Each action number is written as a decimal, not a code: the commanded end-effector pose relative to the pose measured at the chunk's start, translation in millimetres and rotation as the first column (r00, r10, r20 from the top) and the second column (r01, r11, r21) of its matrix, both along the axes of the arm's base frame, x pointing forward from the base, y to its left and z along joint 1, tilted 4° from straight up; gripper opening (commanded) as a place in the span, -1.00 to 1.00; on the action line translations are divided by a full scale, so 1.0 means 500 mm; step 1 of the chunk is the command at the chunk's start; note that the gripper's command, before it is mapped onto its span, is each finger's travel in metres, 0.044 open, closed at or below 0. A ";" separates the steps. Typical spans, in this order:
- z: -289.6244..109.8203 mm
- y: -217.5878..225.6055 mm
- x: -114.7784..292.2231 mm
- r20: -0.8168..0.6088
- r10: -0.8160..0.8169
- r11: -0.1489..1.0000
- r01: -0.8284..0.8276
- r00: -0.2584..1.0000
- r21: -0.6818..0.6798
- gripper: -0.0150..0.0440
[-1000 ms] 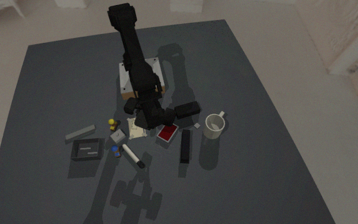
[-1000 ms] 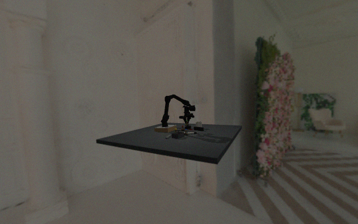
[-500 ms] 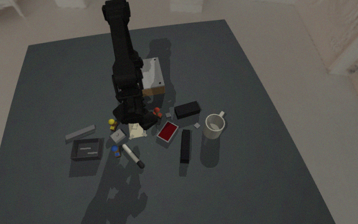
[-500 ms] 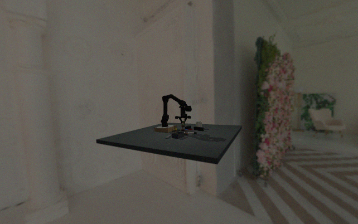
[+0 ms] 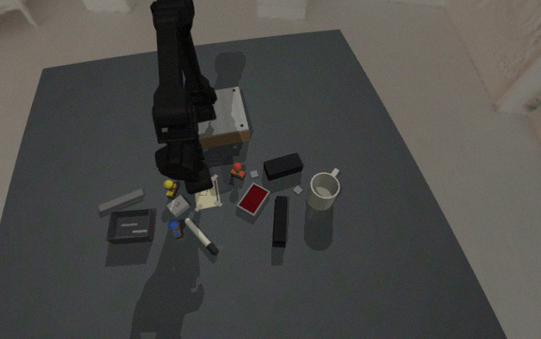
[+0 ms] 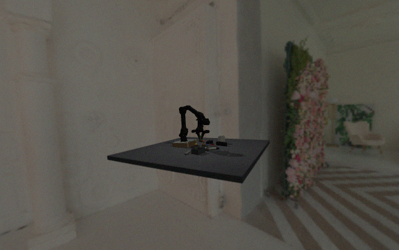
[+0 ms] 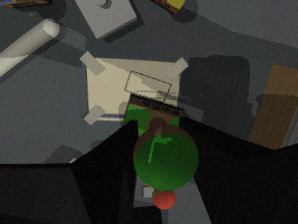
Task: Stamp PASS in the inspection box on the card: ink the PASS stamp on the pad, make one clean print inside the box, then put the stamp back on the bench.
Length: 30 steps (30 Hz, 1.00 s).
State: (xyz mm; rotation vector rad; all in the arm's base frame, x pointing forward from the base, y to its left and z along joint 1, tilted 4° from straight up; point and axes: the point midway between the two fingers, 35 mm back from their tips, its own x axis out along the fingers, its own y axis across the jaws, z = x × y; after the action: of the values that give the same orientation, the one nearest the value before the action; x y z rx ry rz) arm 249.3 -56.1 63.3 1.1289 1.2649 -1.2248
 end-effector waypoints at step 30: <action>-0.039 -0.004 0.000 0.009 -0.017 1.000 0.017 1.000 -0.010 -0.49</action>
State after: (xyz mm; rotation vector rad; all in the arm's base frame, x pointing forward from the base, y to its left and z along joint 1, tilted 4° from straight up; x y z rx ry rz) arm 250.4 -57.7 48.0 1.1430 1.2396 -1.2251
